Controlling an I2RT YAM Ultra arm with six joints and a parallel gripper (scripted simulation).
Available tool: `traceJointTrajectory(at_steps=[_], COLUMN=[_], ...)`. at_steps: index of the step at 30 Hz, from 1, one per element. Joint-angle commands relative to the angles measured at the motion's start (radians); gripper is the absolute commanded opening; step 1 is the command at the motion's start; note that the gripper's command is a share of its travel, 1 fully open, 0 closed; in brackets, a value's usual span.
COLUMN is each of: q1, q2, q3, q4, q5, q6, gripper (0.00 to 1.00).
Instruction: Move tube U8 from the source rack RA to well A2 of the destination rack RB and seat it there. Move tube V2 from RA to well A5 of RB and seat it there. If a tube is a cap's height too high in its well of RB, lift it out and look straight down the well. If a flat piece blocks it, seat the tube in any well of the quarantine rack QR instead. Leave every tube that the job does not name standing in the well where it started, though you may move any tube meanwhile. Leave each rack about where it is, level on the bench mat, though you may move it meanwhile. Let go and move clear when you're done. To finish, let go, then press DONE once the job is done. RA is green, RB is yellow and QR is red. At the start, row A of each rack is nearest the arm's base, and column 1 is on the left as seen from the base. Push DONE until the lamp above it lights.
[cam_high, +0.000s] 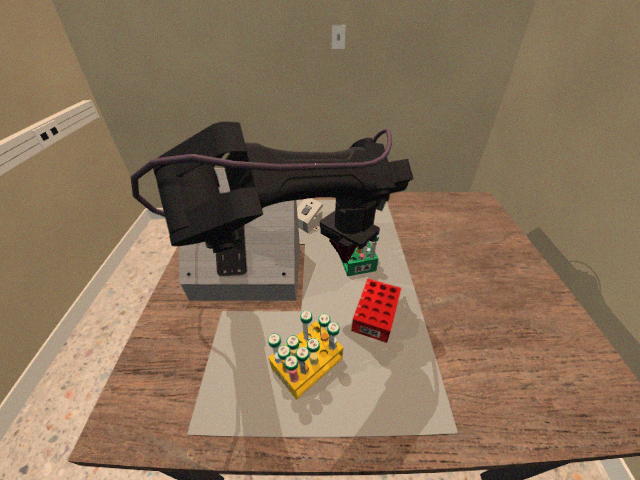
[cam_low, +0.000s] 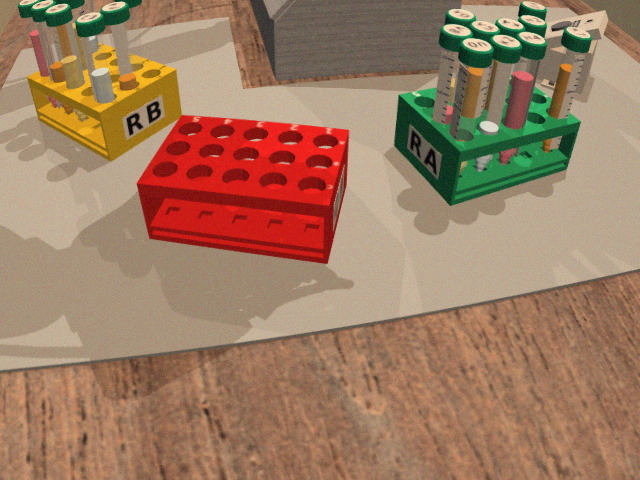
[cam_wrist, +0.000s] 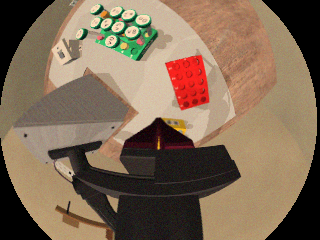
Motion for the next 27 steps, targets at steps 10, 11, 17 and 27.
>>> traceJointTrajectory(at_steps=[10, 11, 17, 27], q1=[0.096, 0.103, 0.113, 0.113], q2=[0.138, 0.152, 0.156, 0.15], q3=[0.072, 0.078, 0.09, 0.091], q4=[0.036, 0.038, 0.02, 0.024], q5=[-0.035, -0.038, -0.04, -0.04], q6=[0.106, 0.115, 0.129, 0.13], gripper=[0.0, 0.0, 0.0, 0.0])
